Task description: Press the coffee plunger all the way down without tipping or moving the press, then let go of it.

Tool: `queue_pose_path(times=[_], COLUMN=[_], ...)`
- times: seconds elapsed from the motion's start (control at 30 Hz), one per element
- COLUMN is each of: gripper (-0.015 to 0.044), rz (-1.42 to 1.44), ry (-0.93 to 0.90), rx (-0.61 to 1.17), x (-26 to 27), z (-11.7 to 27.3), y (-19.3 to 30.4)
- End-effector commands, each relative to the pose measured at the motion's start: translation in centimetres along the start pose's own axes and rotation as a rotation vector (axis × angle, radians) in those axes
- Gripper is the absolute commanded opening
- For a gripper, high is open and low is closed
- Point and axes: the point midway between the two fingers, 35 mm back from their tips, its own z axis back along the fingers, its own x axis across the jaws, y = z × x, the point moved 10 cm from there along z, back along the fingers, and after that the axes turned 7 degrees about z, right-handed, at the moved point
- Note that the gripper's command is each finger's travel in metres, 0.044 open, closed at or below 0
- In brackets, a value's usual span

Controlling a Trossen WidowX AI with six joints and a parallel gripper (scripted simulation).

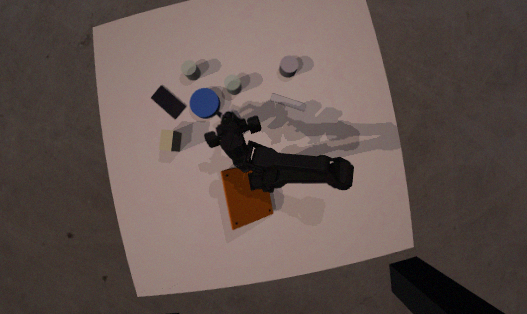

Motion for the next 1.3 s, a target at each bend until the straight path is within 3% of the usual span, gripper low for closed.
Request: queue_pose_path(times=[0.0,0.1,0.5,0.77,1.0,1.27], gripper=[0.0117,0.0117,0.0432,0.0440,0.0440,0.0440], rz=[0.000,0.000,0.000,-0.002,0.012,0.012], ry=[0.000,0.000,0.000,-0.009,-0.004,-0.003], rx=[0.000,0.000,0.000,0.011,0.016,0.016], x=[0.0,0.0,0.0,0.0,-1.3,-1.4], z=[0.0,0.0,0.0,1.2,6.2,6.3], y=[0.0,0.0,0.0,-1.4,-5.3,-5.4])
